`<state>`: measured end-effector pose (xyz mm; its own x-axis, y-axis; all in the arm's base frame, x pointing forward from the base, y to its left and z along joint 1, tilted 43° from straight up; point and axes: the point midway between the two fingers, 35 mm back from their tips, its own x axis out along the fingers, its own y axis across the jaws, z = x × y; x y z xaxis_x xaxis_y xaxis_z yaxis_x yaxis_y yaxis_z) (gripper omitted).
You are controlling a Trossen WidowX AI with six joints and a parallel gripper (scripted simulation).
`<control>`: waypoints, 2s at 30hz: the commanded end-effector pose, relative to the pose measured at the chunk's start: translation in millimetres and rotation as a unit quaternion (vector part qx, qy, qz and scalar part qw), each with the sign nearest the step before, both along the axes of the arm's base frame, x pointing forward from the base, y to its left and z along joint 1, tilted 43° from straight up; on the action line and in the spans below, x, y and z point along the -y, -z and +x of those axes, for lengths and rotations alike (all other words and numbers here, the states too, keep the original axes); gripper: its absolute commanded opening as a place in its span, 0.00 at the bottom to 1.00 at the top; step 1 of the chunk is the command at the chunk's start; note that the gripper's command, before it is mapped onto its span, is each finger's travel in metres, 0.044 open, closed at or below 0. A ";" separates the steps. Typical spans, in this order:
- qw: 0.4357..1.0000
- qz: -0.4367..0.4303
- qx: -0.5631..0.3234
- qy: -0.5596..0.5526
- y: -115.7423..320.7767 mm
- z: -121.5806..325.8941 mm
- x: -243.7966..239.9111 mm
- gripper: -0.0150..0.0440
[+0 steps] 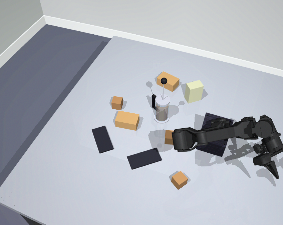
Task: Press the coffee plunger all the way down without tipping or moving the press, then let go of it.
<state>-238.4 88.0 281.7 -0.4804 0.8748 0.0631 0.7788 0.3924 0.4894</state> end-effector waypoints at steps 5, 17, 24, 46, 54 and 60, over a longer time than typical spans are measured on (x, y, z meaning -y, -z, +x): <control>0.993 0.051 0.073 -0.081 1.5 -23.8 28.3 1.00; 0.798 0.336 0.291 -0.408 31.3 -67.7 194.1 1.00; 0.688 0.427 0.309 -0.500 51.0 -50.6 260.7 1.00; 0.083 0.756 0.140 -0.634 129.4 125.6 429.5 1.00; -0.209 0.778 -0.093 -0.585 160.2 255.1 437.8 1.00; -0.374 0.710 -0.304 -0.514 169.1 351.1 405.7 1.00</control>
<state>51.2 -341.3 115.2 0.3845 -0.6293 -0.6754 0.8405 -0.0639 0.5381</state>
